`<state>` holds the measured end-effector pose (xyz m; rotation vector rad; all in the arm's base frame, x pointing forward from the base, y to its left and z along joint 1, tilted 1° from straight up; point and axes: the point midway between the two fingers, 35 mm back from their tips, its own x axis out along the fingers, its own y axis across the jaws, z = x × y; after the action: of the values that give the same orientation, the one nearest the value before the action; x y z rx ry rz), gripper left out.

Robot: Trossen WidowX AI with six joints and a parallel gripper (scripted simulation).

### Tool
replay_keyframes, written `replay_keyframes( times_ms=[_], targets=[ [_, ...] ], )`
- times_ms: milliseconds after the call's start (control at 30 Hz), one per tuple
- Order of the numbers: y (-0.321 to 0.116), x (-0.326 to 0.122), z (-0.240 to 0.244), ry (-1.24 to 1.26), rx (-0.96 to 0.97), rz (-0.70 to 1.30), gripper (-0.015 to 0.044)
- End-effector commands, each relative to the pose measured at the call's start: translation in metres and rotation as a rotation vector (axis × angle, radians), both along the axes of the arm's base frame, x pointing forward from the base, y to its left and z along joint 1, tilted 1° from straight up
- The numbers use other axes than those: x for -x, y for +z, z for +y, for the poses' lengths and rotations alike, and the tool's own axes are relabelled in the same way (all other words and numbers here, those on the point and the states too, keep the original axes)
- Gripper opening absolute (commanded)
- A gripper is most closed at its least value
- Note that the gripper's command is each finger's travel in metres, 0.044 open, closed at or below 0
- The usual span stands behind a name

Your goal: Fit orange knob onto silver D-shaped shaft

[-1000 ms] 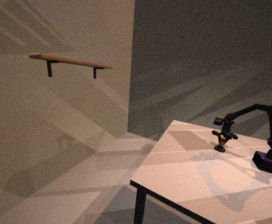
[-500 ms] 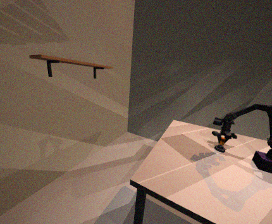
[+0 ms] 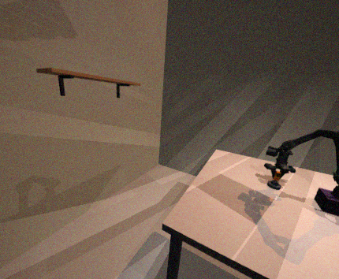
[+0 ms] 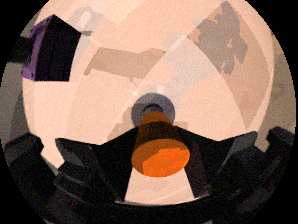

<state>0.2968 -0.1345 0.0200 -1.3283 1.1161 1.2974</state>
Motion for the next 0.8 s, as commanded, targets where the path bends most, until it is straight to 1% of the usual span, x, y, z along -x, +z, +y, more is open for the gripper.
replay_keyframes(
  times_ms=[0, 367, 567, 767],
  targets=[
    [-0.0009, 0.0013, -0.0002, 0.005, 0.003, 0.003, 0.0000],
    [0.0048, 0.0018, 0.0002, 0.014, 0.003, 0.003, 0.0000],
    [0.0041, 0.0001, -0.0004, 0.204, 0.008, 0.003, 0.0000],
    [0.0034, -0.0029, -0.0014, 0.214, 0.008, 0.003, 0.0000]
  ],
)
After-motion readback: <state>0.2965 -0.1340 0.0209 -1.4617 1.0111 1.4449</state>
